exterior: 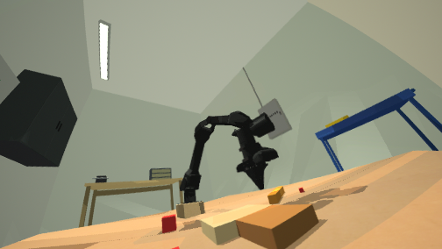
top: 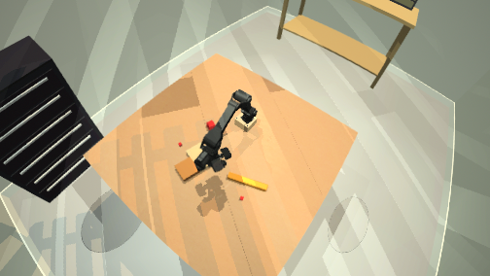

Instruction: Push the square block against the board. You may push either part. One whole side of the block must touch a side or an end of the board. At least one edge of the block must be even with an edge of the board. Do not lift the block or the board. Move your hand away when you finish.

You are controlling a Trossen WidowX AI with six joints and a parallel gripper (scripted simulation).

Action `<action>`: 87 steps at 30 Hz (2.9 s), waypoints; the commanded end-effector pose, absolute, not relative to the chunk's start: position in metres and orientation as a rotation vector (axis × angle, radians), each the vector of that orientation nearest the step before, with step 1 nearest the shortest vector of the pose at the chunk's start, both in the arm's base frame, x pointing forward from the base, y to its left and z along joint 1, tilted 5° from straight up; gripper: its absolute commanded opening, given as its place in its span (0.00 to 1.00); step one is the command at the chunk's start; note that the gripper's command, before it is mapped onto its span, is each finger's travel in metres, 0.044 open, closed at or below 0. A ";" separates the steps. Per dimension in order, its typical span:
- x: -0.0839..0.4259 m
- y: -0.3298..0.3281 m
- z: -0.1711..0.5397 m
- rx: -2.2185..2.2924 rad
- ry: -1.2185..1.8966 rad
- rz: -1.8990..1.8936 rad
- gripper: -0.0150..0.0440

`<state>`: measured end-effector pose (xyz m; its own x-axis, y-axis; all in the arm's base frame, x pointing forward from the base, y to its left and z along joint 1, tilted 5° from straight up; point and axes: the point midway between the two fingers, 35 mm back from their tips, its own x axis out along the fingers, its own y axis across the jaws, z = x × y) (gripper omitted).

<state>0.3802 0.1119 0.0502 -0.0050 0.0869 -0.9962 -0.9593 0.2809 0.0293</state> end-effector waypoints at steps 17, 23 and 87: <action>0.347 0.066 0.048 -0.402 1.499 0.528 0.25; 0.336 0.054 0.046 -0.240 1.538 0.367 0.25; 0.326 0.029 -0.015 0.152 1.579 -0.028 0.25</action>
<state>0.3236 0.0296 -0.0144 -0.0132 0.0814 -0.9966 0.1178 0.9899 0.0793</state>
